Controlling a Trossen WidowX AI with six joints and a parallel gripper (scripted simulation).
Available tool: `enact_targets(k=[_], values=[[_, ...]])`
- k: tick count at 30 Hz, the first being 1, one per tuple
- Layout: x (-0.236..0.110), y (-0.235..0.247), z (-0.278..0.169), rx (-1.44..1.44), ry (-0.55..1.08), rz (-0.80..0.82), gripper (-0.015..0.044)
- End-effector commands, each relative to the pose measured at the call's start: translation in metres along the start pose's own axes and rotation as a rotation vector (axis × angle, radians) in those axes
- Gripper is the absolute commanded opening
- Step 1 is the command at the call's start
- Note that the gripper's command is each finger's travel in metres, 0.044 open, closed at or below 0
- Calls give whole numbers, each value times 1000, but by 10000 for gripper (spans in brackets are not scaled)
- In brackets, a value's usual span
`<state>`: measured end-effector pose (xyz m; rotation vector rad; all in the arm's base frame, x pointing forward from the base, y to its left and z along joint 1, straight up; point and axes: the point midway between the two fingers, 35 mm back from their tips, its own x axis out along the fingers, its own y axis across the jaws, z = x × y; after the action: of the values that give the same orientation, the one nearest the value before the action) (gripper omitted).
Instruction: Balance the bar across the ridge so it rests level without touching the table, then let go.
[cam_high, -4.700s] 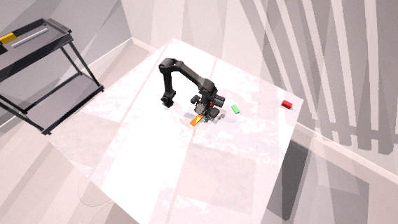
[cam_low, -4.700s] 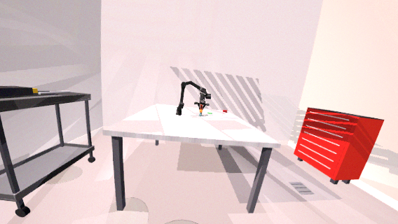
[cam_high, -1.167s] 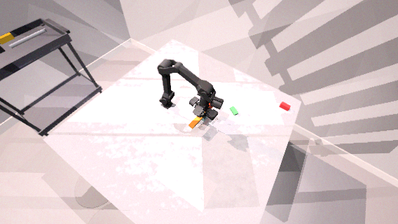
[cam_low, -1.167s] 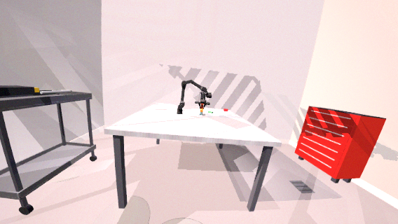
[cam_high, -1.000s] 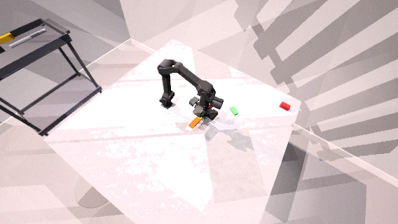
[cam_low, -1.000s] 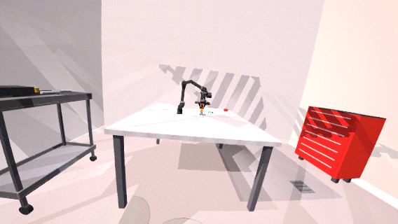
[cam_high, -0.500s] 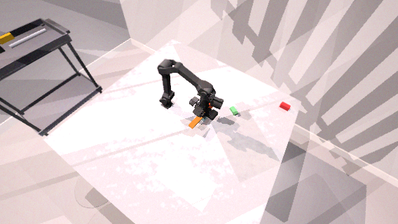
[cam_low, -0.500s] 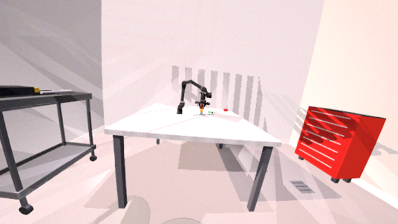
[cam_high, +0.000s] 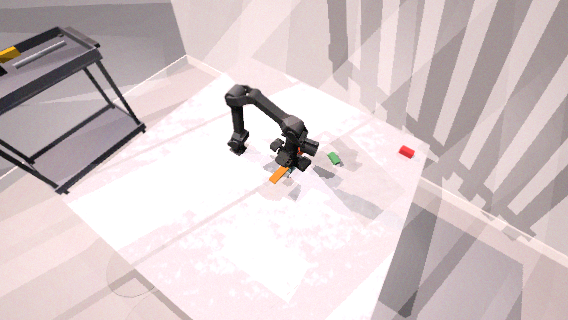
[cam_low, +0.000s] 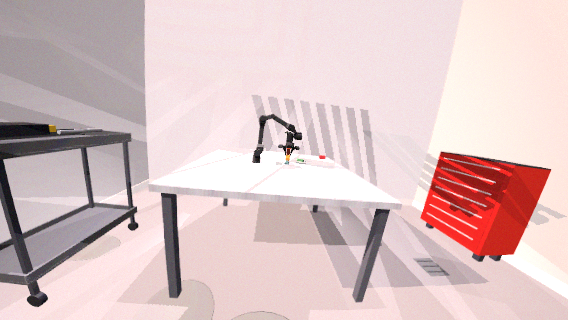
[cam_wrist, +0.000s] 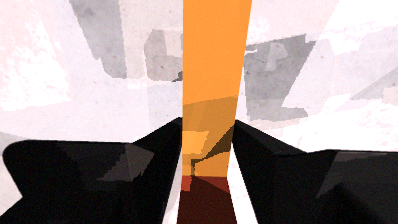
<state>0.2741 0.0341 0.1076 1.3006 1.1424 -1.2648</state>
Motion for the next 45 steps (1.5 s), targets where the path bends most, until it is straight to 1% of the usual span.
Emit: enact_targets(k=[1,31,32,43,45], values=[[0,0,0,0,0,-1,167],[0,0,0,0,0,-1,173],[0,0,0,0,0,-1,185],[0,0,0,0,0,-1,185],[0,0,0,0,0,-1,238]])
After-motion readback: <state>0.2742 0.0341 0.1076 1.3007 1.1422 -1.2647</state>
